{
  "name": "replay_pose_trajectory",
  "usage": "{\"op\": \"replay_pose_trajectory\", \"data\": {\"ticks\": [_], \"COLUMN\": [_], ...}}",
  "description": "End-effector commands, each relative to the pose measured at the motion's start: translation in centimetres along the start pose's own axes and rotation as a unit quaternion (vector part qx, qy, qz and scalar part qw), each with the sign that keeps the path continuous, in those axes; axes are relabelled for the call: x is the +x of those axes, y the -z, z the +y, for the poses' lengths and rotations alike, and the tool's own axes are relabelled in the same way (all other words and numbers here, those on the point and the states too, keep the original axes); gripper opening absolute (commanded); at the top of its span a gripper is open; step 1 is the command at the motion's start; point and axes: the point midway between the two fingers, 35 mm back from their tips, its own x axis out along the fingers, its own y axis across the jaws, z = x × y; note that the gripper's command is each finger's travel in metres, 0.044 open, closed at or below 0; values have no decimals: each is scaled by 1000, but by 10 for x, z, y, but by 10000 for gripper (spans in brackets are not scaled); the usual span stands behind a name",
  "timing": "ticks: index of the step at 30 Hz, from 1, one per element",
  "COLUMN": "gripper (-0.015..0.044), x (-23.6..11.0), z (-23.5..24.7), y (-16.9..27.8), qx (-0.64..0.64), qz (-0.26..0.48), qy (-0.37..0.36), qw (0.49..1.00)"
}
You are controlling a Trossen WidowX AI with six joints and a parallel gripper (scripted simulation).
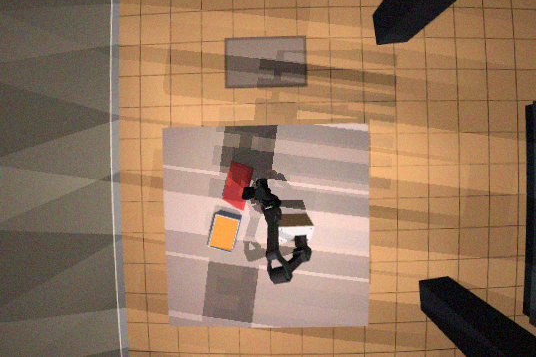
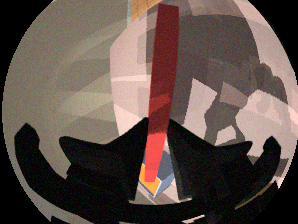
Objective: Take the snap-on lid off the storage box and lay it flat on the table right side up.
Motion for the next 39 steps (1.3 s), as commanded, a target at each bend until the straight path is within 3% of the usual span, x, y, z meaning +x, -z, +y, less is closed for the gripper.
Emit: {"op": "replay_pose_trajectory", "data": {"ticks": [1, 39], "gripper": [0, 0], "x": [1, 21], "z": [-1, -24], "y": [-1, -1], "qx": [2, 2], "qz": [-2, -2], "qy": [-2, -2], "qw": [1000, 1000]}}
